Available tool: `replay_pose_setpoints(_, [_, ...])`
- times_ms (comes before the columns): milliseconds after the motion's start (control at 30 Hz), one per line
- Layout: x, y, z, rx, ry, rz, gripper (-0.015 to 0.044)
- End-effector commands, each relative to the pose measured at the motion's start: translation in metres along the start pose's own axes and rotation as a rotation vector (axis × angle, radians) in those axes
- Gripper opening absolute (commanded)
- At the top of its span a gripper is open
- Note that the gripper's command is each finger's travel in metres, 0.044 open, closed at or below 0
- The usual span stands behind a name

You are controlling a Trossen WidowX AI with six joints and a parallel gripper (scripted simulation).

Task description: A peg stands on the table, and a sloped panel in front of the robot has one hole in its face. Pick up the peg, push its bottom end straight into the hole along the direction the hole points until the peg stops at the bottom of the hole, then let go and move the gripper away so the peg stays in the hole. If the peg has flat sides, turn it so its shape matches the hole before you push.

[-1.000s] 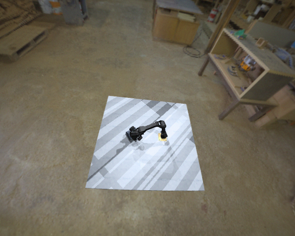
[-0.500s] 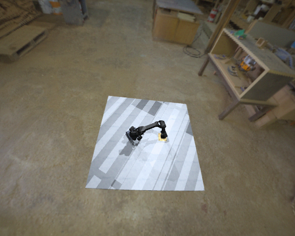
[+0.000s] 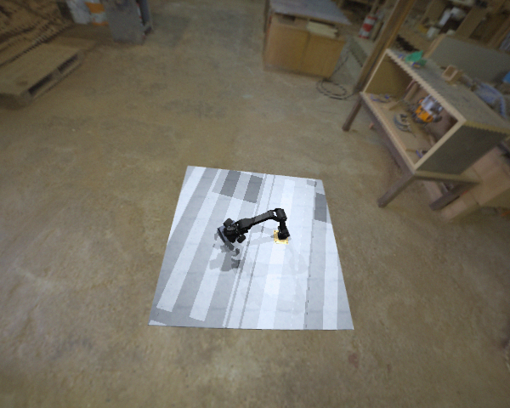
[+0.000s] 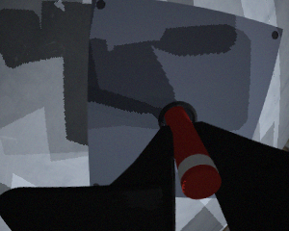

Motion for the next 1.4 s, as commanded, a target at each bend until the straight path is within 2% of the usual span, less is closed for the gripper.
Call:
replay_pose_setpoints(0, [0.000, 0.000, 0.000, 0.000, 0.000, 0.000, 0.0000])
replay_pose_setpoints(567, [0.000, 0.004, 0.001, 0.000, 0.000, 0.000, 0.0440])
replay_pose_setpoints(1367, [-0.001, 0.043, 0.004, -0.002, 0.003, 0.004, 0.0440])
Point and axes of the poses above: the point midway between the two fingers, 35 mm back from their tips, its own y axis back along the fingers, its own x axis across the jaws, z = x × y, the point moved 10 cm from there along y, back along the fingers
